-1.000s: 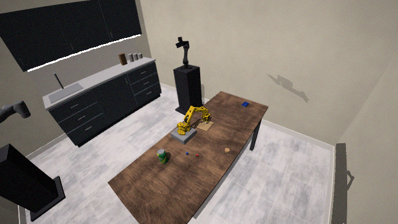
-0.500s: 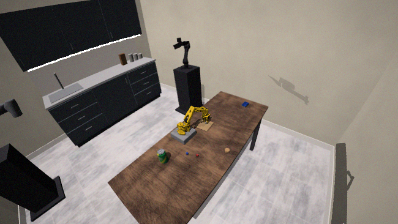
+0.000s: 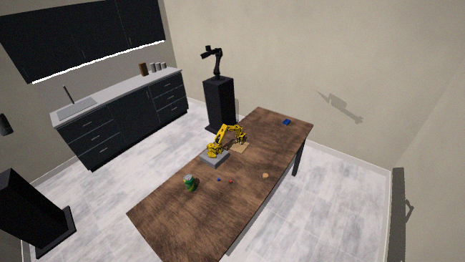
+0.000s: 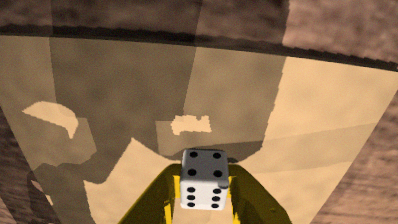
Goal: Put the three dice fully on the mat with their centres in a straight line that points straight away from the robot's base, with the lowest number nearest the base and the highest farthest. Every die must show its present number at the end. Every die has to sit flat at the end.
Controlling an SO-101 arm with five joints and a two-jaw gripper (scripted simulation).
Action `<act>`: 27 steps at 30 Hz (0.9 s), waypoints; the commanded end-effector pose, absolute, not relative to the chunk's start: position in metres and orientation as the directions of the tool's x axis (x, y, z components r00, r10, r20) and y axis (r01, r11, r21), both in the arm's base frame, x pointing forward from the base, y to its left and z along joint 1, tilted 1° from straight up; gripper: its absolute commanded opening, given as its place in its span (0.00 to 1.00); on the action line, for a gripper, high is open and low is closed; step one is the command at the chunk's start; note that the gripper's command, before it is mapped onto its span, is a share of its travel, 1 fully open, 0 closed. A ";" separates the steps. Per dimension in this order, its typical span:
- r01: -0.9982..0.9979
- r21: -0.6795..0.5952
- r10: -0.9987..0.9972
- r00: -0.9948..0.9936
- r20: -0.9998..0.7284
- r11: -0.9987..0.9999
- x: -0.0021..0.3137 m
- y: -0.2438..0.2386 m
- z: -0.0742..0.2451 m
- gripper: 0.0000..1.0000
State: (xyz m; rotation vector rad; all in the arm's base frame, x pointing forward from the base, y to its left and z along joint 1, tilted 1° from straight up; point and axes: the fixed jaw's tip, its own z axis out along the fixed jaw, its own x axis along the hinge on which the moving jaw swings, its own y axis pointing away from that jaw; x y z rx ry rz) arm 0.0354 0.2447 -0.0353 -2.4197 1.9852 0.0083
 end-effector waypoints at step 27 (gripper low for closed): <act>-0.981 0.005 -0.981 0.193 0.013 -0.193 0.033 0.240 -0.041 0.24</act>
